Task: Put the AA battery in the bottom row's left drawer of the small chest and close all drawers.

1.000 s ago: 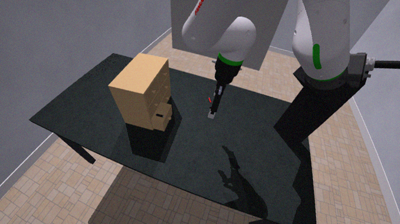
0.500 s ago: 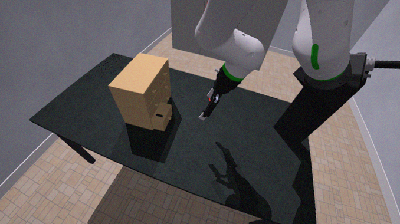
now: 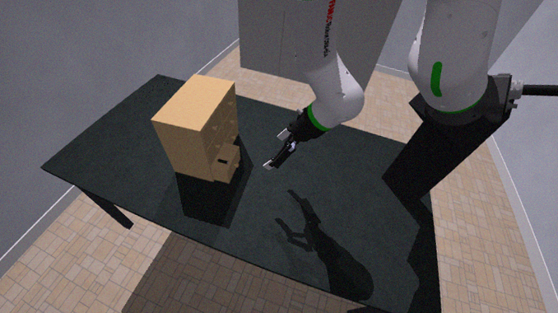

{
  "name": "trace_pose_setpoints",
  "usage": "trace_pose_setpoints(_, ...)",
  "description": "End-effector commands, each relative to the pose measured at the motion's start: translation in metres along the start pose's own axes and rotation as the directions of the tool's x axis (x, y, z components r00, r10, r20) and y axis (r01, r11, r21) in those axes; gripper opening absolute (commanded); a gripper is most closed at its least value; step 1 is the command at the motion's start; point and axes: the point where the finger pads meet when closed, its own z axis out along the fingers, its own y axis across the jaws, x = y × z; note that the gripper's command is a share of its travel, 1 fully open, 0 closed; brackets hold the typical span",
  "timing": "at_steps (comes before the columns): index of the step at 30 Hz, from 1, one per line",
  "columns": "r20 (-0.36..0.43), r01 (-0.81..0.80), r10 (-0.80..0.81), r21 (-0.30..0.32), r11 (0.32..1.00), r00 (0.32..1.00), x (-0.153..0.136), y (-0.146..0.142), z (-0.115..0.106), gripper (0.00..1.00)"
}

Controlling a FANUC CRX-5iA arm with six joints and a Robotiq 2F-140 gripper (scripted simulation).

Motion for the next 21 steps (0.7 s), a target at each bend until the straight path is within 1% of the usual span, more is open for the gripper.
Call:
trace_pose_setpoints(1, 0.271, 0.011, 0.004, -0.051, 0.999, 0.963, 0.0035, 0.0091, 0.0202, 1.0)
trace_pose_setpoints(5, 0.326, 0.009, 0.009, -0.053, 0.999, 0.945, 0.002, 0.0107, 0.0266, 1.0)
trace_pose_setpoints(10, 0.408, 0.012, 0.014, -0.062, 0.998, 0.913, 0.002, 0.0113, 0.0279, 1.0)
trace_pose_setpoints(11, 0.425, 0.014, 0.015, -0.064, 0.998, 0.905, 0.002, 0.0113, 0.0279, 0.0)
trace_pose_setpoints(15, 0.491, 0.022, 0.018, -0.076, 0.997, 0.871, 0.002, 0.0113, 0.0279, 0.0)
trace_pose_setpoints(17, 0.491, 0.022, 0.018, -0.076, 0.997, 0.871, 0.002, 0.0113, 0.0279, 0.0)
trace_pose_setpoints(18, 0.54, 0.029, 0.022, -0.085, 0.996, 0.841, 0.002, 0.0113, 0.0279, 0.0)
trace_pose_setpoints(21, 0.584, 0.036, 0.027, -0.095, 0.995, 0.811, 0.002, 0.0113, 0.0279, 0.0)
